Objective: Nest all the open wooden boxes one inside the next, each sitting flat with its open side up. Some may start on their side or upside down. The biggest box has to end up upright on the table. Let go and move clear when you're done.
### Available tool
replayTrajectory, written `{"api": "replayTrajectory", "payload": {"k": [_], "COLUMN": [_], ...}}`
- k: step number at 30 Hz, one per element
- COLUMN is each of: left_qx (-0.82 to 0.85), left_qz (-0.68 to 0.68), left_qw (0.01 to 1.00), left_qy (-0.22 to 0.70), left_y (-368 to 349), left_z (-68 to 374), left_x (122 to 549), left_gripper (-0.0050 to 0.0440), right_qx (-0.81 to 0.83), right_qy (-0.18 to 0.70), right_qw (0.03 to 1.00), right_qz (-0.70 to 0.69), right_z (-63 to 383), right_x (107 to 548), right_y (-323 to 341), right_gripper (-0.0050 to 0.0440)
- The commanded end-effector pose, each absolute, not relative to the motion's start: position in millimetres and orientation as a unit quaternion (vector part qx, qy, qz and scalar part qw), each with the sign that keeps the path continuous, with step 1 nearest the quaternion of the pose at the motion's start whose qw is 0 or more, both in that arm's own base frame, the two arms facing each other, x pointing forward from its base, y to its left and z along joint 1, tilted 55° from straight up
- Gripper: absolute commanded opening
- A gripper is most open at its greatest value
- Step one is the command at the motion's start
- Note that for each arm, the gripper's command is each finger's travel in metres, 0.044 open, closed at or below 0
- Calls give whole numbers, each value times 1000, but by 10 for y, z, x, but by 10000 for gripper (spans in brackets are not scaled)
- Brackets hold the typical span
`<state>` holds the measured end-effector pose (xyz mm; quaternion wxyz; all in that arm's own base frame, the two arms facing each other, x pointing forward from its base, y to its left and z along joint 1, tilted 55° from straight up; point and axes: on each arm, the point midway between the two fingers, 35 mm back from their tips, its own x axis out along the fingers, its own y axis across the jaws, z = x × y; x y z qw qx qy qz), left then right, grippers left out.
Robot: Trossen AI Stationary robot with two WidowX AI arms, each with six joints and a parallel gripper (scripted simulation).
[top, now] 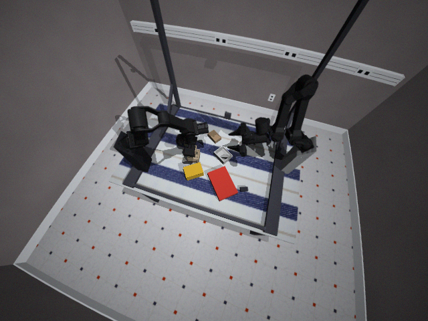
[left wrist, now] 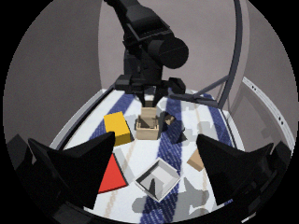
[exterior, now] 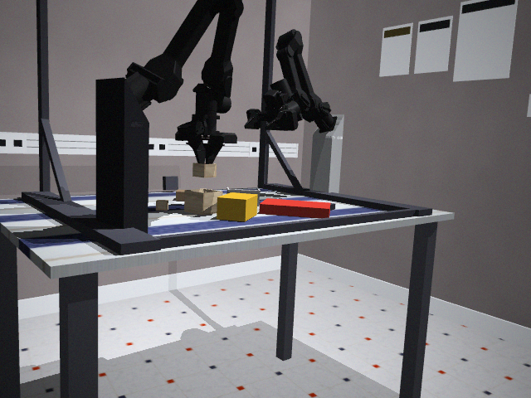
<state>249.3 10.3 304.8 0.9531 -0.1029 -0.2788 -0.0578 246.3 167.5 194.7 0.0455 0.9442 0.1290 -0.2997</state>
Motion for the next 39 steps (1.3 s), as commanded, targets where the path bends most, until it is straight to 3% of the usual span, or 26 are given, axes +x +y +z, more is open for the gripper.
{"api": "replayTrajectory", "payload": {"k": [1, 39], "left_qx": [-101, -101], "left_qz": [-59, -59], "left_qw": [949, 949], "left_qy": [-292, -292], "left_y": [105, 105], "left_z": [3128, 3128], "left_x": [2454, 2454], "left_gripper": [400, 400], "right_qx": [944, 945], "right_qy": [132, 132], "right_qw": [47, 46], "right_qz": [-298, -297], "right_z": [1961, 1747], "right_x": [2474, 2778], "right_y": [1681, 1762], "right_gripper": [187, 187]}}
